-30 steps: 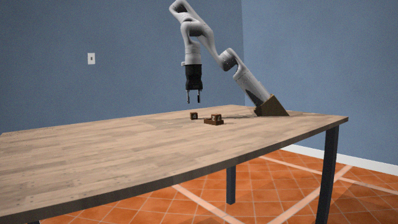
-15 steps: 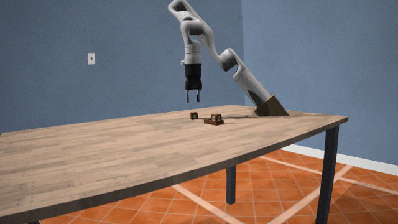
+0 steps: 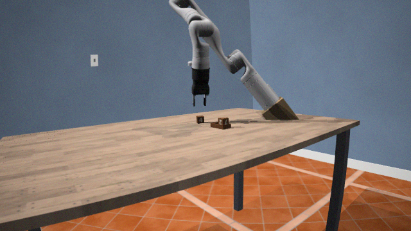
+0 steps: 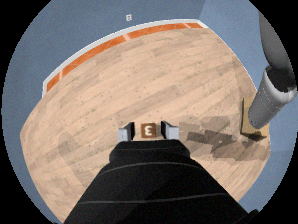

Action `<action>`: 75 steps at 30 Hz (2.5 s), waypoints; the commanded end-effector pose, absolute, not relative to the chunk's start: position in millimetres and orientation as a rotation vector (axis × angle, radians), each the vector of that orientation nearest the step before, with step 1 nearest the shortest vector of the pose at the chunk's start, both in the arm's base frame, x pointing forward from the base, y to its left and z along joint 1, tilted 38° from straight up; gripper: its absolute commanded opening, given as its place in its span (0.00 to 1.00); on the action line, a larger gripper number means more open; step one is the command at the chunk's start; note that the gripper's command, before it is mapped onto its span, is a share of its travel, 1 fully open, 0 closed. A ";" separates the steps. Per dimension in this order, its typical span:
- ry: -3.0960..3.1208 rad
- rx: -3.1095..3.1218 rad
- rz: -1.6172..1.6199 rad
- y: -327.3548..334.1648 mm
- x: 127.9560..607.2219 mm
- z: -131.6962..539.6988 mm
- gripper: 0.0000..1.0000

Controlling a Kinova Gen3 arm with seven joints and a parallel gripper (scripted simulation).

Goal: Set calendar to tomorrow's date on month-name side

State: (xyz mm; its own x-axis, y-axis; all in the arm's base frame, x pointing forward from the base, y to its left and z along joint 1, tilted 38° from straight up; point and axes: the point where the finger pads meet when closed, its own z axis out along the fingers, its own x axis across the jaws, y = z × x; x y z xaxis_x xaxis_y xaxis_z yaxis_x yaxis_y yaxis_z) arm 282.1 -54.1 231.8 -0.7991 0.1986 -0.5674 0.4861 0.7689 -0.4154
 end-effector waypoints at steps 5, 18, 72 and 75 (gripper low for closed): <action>2.459 0.506 -0.797 -53.1 282.4 229.7 0.90; 2.416 0.558 -0.974 -52.8 283.6 229.7 0.90; 2.235 0.685 -1.448 -49.8 285.8 226.0 0.90; 2.235 0.685 -1.448 -50.0 286.0 225.6 0.90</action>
State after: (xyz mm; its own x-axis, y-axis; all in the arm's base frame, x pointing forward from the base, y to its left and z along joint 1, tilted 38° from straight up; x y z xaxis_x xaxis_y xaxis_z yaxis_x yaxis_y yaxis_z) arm 285.9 -50.1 225.6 -0.8048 0.1888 -0.5627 0.5907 0.3468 -0.7286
